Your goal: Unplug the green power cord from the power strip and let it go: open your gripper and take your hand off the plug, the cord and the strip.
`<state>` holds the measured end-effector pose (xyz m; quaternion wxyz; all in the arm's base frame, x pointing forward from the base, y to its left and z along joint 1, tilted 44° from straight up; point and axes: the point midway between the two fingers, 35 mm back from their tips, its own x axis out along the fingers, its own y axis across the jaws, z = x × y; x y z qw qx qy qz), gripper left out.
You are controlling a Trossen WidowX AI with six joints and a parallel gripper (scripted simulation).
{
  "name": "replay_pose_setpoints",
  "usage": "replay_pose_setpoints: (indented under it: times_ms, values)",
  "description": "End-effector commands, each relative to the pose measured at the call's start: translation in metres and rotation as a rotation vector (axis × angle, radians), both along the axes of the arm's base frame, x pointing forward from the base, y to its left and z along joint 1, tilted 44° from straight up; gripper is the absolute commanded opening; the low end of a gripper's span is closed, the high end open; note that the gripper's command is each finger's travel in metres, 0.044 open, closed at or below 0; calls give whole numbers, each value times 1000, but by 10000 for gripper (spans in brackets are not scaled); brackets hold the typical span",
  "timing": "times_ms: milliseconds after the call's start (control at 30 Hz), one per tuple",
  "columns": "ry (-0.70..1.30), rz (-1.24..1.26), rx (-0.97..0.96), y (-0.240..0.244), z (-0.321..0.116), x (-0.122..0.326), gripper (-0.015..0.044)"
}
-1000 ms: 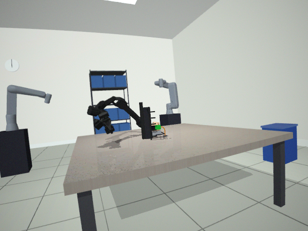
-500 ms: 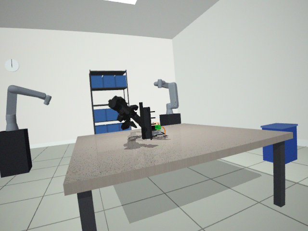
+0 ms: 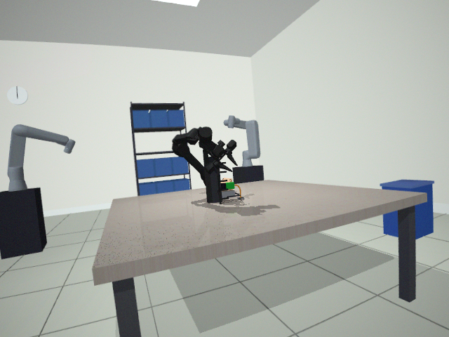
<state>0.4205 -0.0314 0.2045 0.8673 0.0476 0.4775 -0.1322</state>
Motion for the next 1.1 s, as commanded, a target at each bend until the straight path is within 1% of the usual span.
replay_pose_setpoints:
  times_ms: [0,200,267,367,500,567,633,700,1067]
  values:
    - [82,156,-102,37,-21,-4,160]
    - [218,396,-267,82,-51,-20,160]
    - [296,493,-316,89,-69,-27,160]
    - [482,664,-427,93,-99,-51,160]
    - [710,836,-553,84,-121,-85,160]
    - [866,954,-632,77,-131,-107,160]
    - [1064,1108,-720,67,-137,-133,160]
    - [1183,1201,-767,61,-139,-147,160]
    - [1198,1213,-773,61,-139,-148,160]
